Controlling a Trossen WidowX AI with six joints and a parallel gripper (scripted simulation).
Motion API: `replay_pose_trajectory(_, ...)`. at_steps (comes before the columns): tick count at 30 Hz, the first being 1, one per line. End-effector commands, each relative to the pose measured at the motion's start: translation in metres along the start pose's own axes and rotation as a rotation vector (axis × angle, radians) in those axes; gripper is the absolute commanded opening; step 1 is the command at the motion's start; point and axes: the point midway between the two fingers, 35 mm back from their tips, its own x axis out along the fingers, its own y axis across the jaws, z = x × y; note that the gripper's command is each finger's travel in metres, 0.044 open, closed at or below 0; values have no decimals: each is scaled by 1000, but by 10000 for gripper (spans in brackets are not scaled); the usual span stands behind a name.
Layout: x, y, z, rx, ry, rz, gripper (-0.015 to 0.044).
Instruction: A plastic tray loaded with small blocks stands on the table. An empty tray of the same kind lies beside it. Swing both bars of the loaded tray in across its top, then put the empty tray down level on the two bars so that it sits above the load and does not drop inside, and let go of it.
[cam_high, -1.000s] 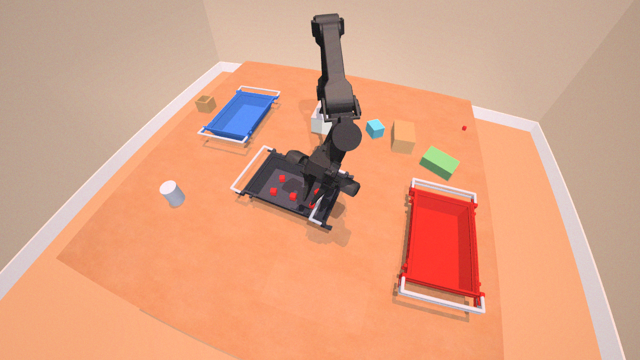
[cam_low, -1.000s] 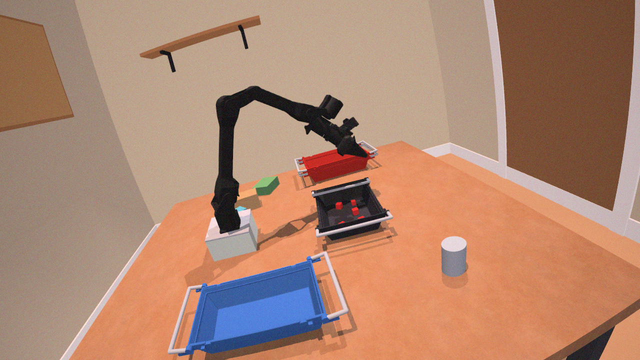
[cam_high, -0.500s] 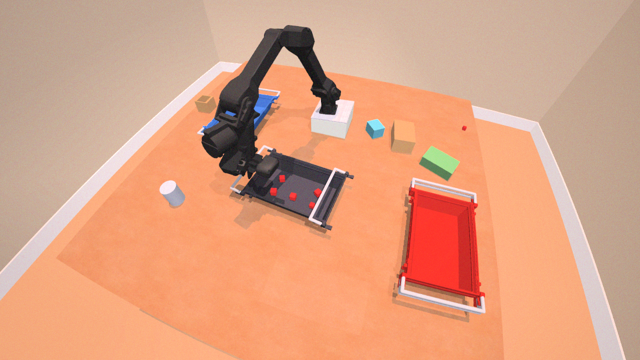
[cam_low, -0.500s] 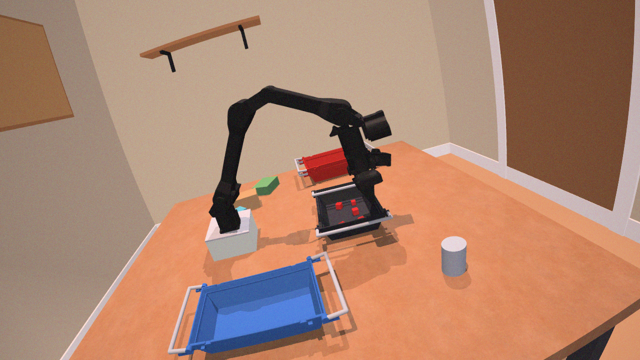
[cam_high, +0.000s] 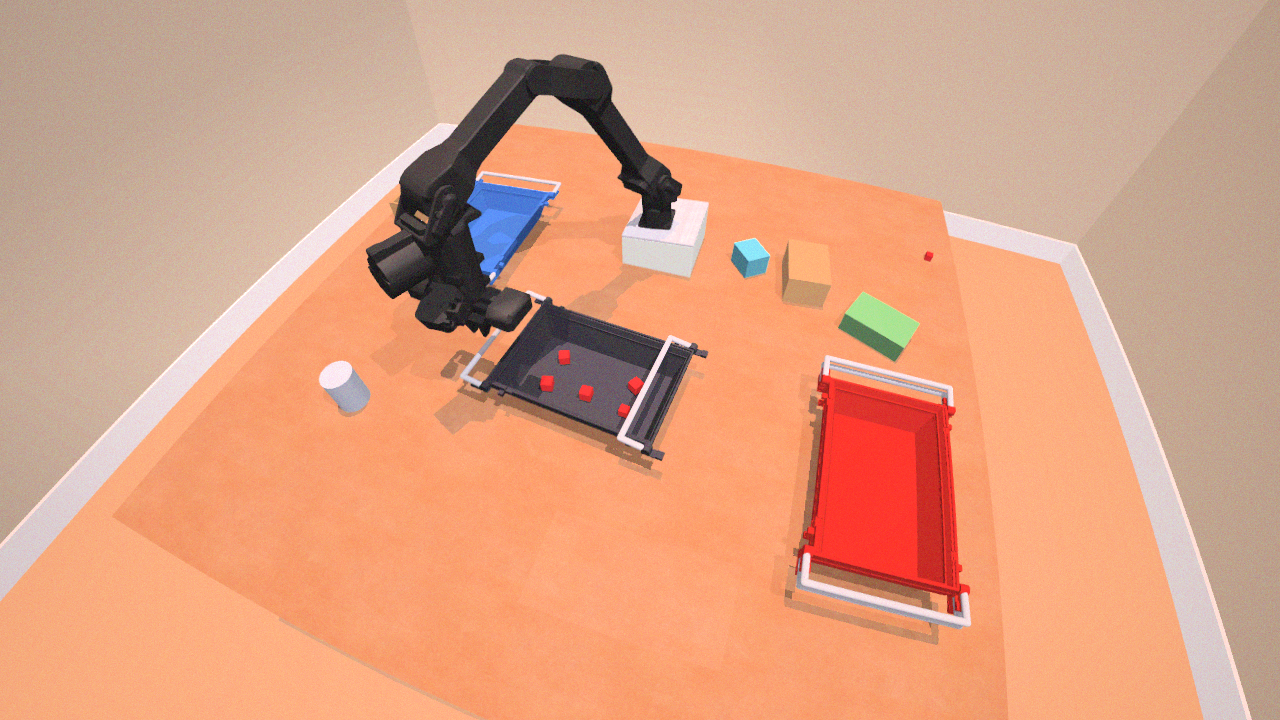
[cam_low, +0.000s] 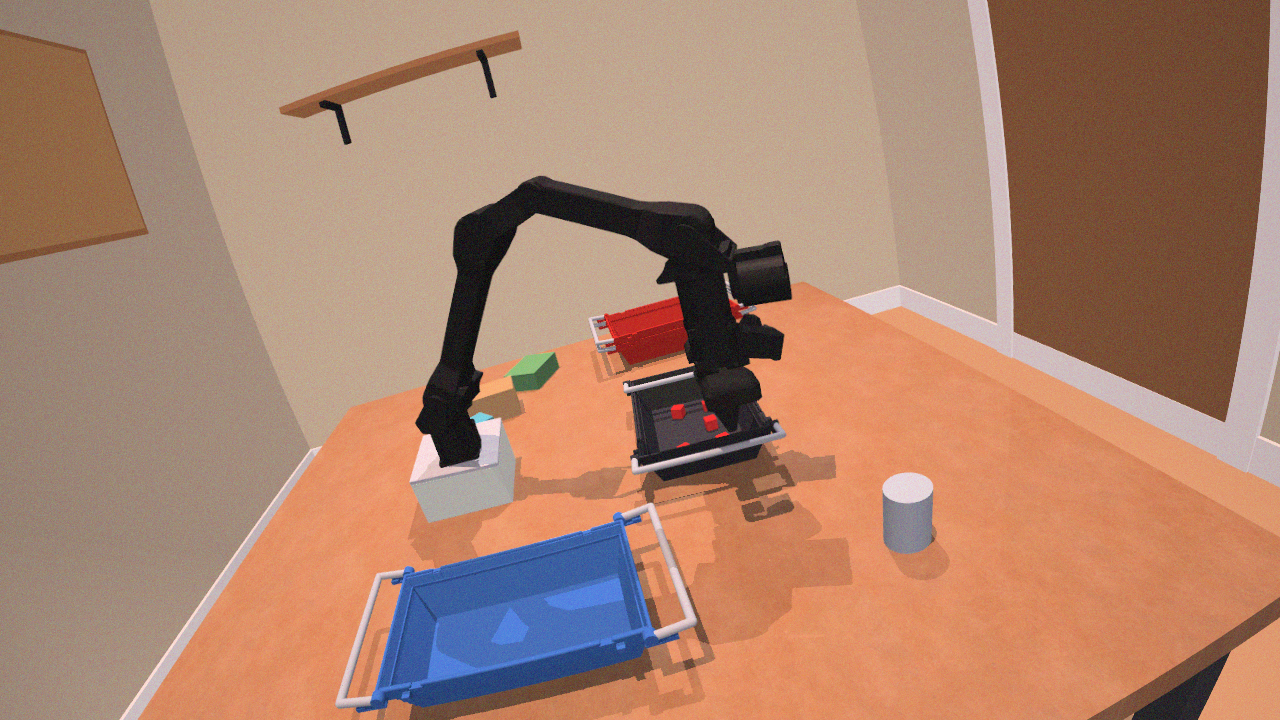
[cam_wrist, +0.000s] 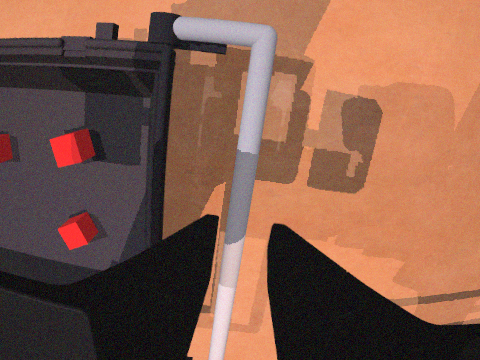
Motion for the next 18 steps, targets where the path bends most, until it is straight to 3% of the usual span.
replay_pose_trajectory(1, 17, 0, -2, -5, 11, 6, 86)
replay_pose_trajectory(10, 55, 1, -4, -5, 11, 6, 86)
replay_pose_trajectory(18, 30, 14, -3, -5, 11, 8, 86)
